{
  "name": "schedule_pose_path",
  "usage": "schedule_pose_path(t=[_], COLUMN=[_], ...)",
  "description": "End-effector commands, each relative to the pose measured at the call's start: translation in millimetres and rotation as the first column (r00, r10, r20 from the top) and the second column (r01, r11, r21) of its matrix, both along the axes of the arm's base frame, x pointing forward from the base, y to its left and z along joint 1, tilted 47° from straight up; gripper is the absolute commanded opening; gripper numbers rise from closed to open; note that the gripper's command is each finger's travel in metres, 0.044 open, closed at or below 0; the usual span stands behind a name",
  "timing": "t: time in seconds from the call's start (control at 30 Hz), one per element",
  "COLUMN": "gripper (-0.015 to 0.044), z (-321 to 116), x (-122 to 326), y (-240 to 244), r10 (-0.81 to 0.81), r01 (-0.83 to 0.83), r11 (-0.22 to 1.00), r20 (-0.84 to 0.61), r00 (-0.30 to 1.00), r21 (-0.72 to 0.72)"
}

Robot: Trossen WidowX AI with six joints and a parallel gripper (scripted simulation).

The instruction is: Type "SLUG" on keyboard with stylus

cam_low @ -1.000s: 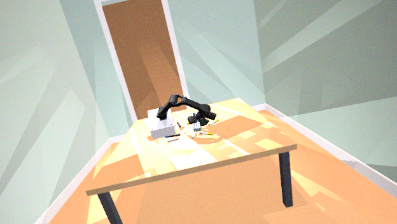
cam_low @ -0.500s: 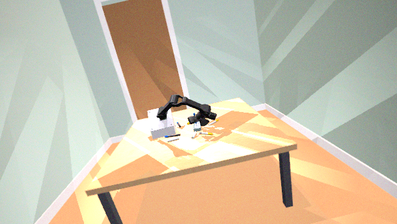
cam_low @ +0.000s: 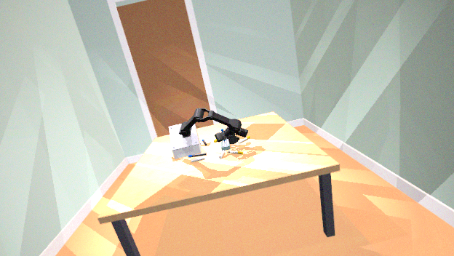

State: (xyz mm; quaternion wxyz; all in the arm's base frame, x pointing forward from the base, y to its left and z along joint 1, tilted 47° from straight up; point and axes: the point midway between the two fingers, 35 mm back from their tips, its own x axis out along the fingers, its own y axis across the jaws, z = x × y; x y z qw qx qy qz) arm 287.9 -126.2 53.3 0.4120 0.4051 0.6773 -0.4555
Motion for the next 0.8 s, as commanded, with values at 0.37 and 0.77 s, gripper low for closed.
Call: schedule_pose_path(t=[0.37, 0.77], gripper=[0.0081, 0.0081], z=[-3.6, -8.1], x=[-2.2, -2.3], y=[-4.2, -9.1], r10=[0.006, 0.006], r01=[-0.006, -0.006], r11=[1.0, 1.0], r20=[-0.002, -0.002], r00=[1.0, 1.0], r21=[-0.001, -0.001])
